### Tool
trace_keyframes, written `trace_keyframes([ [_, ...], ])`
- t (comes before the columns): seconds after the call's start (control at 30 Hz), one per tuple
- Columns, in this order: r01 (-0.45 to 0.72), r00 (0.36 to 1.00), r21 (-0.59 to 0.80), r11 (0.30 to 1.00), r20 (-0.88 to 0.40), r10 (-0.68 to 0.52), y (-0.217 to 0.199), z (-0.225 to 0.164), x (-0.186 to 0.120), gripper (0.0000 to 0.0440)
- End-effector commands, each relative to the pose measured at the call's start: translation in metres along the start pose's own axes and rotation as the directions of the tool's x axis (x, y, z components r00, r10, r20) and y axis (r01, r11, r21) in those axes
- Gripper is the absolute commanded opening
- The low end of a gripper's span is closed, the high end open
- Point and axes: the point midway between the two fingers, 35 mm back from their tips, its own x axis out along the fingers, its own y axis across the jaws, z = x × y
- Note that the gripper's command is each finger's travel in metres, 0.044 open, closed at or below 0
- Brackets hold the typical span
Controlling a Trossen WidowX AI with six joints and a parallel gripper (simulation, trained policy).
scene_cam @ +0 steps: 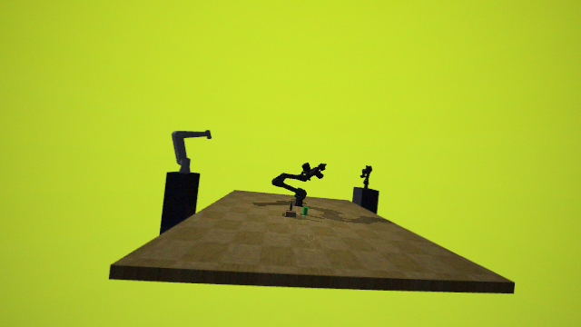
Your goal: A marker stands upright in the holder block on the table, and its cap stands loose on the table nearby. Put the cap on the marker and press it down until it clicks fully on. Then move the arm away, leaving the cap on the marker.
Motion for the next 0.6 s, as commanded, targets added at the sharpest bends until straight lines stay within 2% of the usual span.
trace_keyframes([
  [0.0,0.001,1.000,-0.001,1.000,0.010,-0.001,0.000,0.002,0.000,0.0375],
  [0.17,0.001,0.998,-0.014,1.000,0.061,0.000,0.003,0.009,0.001,0.0253],
  [0.23,0.003,0.997,-0.019,1.000,0.083,-0.001,0.004,0.012,0.002,0.0218],
  [0.57,0.026,0.977,-0.021,0.999,0.210,-0.021,0.006,0.032,0.001,0.0245],
])
